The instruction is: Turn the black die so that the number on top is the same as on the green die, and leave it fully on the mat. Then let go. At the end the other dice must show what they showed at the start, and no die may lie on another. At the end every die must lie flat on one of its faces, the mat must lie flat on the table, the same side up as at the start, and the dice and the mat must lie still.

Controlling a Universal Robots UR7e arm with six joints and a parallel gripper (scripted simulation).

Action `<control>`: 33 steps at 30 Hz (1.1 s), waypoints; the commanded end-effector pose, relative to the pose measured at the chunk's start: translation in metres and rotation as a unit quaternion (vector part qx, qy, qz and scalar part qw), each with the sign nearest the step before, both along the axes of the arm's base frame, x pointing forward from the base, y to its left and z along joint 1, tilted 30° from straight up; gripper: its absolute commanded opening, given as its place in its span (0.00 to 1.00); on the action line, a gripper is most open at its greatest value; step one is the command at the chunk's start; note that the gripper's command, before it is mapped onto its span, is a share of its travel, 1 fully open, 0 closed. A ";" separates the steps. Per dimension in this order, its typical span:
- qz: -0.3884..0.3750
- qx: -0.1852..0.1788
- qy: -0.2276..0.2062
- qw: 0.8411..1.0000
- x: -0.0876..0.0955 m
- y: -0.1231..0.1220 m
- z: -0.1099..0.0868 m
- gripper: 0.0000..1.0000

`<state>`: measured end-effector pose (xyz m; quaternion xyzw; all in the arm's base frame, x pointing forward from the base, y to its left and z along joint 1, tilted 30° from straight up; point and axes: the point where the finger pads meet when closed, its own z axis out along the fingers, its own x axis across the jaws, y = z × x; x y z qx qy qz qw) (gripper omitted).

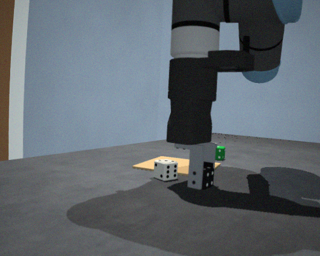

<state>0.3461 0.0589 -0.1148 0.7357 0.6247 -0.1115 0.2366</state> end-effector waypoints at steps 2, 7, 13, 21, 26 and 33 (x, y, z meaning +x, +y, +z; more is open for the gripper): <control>0.000 0.000 -0.001 1.000 0.000 0.000 0.000 0.57; 0.000 0.000 -0.001 1.000 0.000 0.000 0.000 0.57; 0.000 0.000 -0.001 1.000 0.000 0.000 0.000 0.57; 0.000 0.000 -0.001 1.000 0.000 0.000 0.000 0.57; 0.000 0.000 -0.001 1.000 0.000 0.002 0.003 0.57; 0.000 0.000 -0.001 1.000 -0.002 0.010 0.017 0.57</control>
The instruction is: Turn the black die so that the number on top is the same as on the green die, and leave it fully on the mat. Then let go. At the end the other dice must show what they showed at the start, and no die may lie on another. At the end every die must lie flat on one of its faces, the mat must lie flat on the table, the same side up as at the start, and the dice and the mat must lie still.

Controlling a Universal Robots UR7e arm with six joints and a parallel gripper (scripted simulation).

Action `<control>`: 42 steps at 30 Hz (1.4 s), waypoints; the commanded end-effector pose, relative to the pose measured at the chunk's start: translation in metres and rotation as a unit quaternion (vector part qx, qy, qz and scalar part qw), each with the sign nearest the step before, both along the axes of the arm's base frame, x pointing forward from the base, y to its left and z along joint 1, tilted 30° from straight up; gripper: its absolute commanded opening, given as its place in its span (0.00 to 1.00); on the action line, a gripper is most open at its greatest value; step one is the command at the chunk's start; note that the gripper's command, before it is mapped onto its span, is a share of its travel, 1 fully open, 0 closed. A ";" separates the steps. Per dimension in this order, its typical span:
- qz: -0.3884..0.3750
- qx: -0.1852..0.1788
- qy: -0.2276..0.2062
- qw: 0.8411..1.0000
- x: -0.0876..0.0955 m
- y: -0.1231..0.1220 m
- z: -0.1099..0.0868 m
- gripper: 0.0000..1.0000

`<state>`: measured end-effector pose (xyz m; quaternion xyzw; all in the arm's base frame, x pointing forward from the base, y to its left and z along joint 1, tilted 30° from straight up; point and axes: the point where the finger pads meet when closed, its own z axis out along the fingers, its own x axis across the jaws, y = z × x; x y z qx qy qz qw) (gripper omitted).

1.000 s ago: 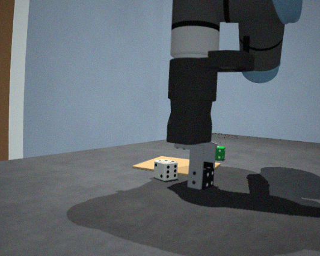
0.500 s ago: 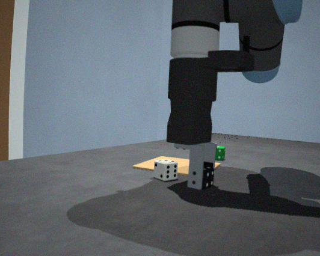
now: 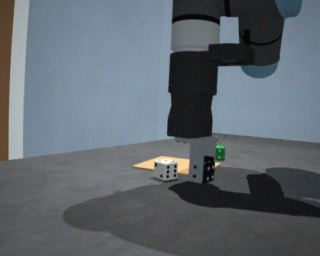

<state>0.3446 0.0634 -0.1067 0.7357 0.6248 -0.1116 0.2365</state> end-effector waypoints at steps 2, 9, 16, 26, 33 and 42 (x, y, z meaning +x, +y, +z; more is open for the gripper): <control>0.000 0.000 -0.001 1.000 -0.002 0.009 0.015 0.57; 0.000 0.000 -0.001 1.000 -0.004 0.019 0.033 0.57; 0.000 0.000 -0.001 1.000 -0.008 0.033 0.059 0.57; 0.000 0.000 -0.001 1.000 -0.011 0.043 0.076 0.57; 0.000 0.000 -0.001 1.000 -0.011 0.044 0.079 0.57; 0.000 0.000 -0.001 1.000 -0.011 0.044 0.079 0.57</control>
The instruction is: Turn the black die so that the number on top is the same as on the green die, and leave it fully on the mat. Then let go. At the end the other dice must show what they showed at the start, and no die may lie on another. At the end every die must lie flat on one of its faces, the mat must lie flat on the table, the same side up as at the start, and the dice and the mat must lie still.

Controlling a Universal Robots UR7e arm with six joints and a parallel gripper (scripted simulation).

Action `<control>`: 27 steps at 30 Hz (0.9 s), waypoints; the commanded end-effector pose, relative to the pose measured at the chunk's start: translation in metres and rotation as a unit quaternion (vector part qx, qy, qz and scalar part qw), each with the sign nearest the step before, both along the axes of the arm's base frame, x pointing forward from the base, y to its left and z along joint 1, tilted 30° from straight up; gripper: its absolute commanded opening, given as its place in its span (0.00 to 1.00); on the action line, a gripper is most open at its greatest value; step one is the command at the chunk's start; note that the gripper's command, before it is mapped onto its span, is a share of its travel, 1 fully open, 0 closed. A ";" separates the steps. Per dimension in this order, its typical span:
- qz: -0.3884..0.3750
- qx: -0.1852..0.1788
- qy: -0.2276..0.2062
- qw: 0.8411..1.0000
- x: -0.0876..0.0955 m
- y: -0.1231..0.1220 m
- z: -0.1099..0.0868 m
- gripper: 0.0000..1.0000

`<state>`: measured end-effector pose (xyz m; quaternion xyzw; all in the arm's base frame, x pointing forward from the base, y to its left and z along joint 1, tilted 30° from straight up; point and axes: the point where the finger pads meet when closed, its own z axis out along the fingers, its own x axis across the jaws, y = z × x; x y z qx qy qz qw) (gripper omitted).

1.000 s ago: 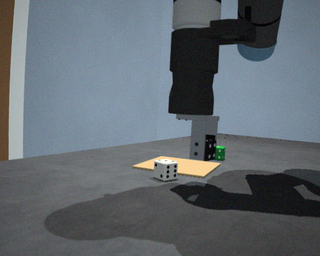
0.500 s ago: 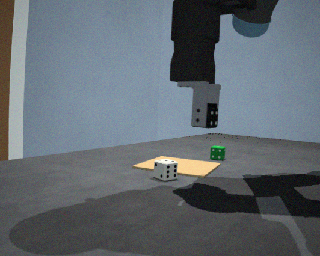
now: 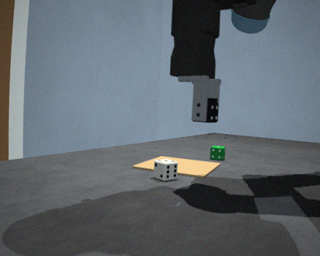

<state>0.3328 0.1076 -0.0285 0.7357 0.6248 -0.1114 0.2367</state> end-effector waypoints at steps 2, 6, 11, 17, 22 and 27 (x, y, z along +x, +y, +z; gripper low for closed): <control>0.000 0.000 -0.001 1.000 0.000 0.000 0.000 0.57; -0.004 0.001 -0.003 1.000 0.000 0.000 0.000 0.57; -0.017 0.003 -0.010 1.000 0.001 0.000 0.001 0.57; -0.036 0.006 -0.021 0.999 0.002 -0.001 0.001 0.57; -0.073 0.012 -0.041 0.996 0.004 -0.001 0.002 0.57; -0.124 0.020 -0.070 0.990 0.007 -0.002 0.004 0.57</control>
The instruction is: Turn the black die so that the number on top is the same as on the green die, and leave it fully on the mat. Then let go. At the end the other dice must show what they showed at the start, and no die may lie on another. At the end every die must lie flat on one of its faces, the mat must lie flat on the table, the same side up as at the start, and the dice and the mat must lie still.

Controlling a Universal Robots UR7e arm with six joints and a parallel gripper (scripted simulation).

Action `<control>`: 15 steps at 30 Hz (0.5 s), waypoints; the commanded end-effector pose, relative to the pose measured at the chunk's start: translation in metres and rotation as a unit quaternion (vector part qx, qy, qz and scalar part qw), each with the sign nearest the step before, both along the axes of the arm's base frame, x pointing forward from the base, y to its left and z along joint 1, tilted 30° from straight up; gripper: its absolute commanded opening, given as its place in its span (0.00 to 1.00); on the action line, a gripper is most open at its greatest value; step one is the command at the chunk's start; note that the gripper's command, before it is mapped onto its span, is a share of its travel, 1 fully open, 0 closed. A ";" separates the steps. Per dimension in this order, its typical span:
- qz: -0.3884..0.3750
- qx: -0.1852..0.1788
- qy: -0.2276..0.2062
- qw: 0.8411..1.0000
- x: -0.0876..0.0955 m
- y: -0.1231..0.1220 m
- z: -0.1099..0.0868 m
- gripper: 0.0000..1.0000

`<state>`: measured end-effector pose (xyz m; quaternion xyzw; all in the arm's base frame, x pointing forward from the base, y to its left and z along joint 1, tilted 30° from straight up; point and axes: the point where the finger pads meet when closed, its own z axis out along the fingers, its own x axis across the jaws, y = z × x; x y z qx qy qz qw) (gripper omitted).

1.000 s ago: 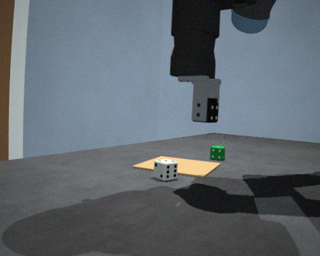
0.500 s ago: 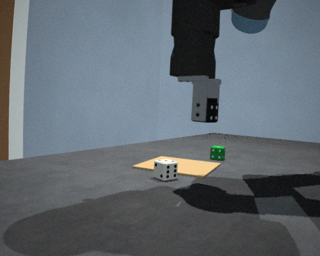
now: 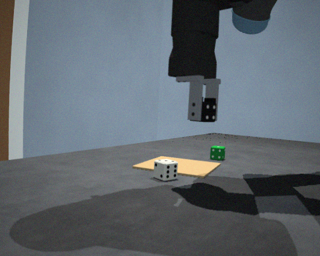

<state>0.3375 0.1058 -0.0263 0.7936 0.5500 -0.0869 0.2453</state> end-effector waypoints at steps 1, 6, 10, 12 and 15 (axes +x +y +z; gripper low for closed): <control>-0.052 0.008 -0.029 0.998 0.003 -0.001 0.002 0.57; -0.092 0.014 -0.051 0.994 0.006 -0.002 0.003 0.57; -0.152 0.023 -0.085 0.984 0.010 -0.004 0.005 0.57; -0.183 0.028 -0.102 0.977 0.013 -0.005 0.006 0.57; -0.219 0.034 -0.122 0.967 0.015 -0.006 0.007 0.57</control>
